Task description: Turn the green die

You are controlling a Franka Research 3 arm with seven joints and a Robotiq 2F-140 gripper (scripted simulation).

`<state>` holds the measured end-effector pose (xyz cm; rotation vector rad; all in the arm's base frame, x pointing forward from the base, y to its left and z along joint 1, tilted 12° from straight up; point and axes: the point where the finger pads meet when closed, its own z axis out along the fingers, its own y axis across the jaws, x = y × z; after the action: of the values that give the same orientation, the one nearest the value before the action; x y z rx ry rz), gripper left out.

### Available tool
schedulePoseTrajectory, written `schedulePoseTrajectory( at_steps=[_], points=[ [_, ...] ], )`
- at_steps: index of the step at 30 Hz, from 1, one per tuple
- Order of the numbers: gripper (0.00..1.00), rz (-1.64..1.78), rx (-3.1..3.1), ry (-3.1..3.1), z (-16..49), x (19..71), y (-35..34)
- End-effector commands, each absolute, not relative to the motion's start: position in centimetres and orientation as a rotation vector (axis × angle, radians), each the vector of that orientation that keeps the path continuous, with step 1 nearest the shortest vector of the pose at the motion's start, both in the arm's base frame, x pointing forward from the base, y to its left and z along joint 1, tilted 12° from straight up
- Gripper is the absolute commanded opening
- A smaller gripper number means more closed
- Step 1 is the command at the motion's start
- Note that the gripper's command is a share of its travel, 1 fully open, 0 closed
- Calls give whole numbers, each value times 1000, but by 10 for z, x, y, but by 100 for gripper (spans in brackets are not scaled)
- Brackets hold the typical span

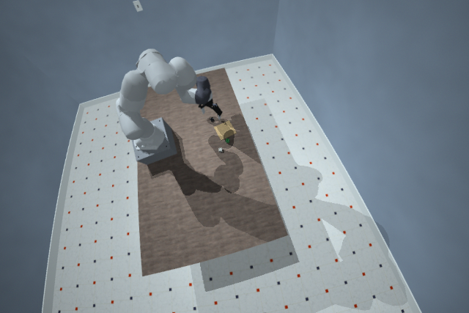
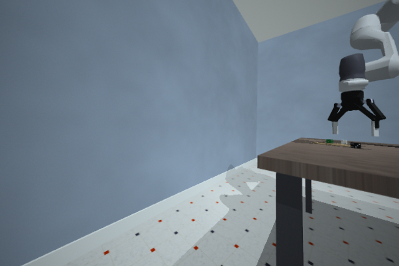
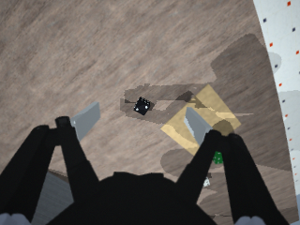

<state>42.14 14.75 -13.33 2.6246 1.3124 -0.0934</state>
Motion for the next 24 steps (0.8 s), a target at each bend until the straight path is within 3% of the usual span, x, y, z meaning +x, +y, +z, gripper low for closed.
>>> schedulePoseTrajectory(
  at_steps=[1,24],
  points=[
    [100,-79,2679,1199,-136,418,158],
    [100,-79,2679,1199,-138,416,165]
  ],
)
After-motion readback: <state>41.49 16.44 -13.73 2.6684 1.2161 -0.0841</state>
